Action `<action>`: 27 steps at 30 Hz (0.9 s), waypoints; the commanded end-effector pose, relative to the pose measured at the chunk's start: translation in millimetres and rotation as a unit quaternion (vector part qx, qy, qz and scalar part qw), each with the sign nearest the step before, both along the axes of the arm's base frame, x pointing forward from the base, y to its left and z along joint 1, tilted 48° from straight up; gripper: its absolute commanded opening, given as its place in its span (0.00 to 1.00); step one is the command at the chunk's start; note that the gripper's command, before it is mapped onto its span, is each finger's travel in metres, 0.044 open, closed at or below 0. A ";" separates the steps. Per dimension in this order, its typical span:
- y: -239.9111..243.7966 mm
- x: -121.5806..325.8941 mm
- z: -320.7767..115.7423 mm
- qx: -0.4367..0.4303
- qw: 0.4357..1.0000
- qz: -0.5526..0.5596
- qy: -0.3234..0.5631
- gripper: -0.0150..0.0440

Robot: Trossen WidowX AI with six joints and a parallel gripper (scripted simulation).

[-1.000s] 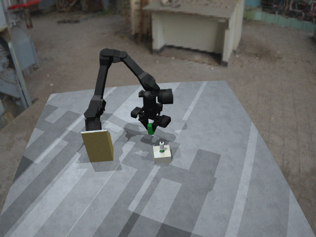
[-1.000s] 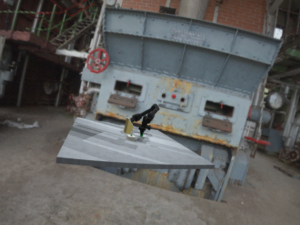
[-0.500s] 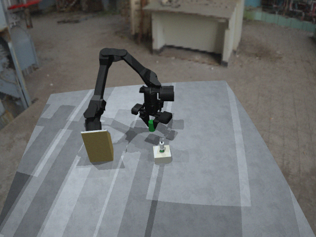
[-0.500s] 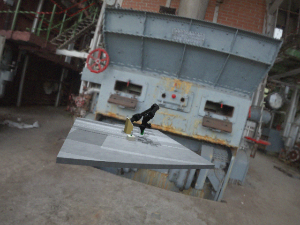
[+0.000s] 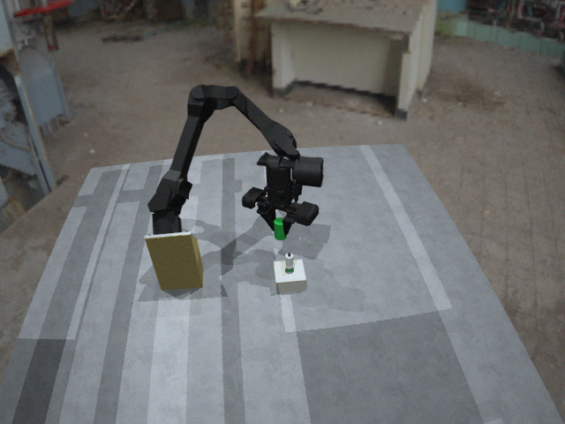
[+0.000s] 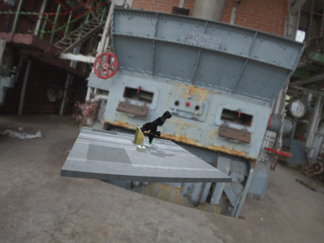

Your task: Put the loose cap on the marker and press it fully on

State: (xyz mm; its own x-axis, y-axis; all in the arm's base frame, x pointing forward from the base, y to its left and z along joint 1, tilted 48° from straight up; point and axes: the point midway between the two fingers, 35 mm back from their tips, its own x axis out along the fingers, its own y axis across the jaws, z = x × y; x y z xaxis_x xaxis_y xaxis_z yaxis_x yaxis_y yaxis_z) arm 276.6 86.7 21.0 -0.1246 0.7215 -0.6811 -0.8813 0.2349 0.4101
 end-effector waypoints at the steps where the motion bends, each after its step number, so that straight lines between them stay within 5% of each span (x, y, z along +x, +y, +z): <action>1: -14.0 8.5 -5.8 -0.003 1.000 0.000 -0.003 0.25; 27: -80.3 26.7 -39.2 0.006 1.000 0.003 -0.002 0.25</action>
